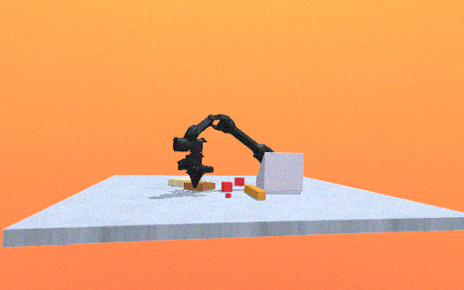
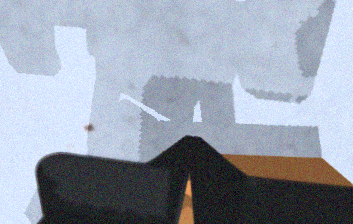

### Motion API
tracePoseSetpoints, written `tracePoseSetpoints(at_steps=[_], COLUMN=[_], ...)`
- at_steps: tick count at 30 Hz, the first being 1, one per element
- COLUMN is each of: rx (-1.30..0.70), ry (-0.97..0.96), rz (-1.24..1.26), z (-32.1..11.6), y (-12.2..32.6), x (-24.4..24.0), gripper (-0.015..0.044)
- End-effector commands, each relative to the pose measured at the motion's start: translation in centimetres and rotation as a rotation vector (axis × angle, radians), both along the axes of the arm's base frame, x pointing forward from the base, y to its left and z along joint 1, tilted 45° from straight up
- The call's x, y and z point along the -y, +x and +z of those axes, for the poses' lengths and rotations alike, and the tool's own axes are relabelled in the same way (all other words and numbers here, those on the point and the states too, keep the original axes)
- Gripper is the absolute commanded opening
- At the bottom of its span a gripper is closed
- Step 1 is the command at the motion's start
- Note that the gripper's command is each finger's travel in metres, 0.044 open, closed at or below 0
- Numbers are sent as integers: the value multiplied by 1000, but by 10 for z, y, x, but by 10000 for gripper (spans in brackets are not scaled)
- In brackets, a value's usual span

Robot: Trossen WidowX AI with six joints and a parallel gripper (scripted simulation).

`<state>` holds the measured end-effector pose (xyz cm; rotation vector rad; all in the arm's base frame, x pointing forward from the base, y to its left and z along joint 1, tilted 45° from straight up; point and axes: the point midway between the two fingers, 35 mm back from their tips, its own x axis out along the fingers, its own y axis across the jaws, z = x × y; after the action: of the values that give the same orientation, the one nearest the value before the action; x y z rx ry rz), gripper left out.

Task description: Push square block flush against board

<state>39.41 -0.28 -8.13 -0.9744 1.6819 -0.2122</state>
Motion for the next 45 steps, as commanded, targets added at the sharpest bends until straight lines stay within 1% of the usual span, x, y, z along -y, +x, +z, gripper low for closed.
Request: tracePoseSetpoints(at_steps=[1, 13, 45], rx=[-20, -21, -18], ry=[-10, -10, -9], rz=[-4, -4, -4], z=[0, 6, -13], y=[-10, -21, 23], x=[7, 13, -3], gripper=[0, 0, 0])
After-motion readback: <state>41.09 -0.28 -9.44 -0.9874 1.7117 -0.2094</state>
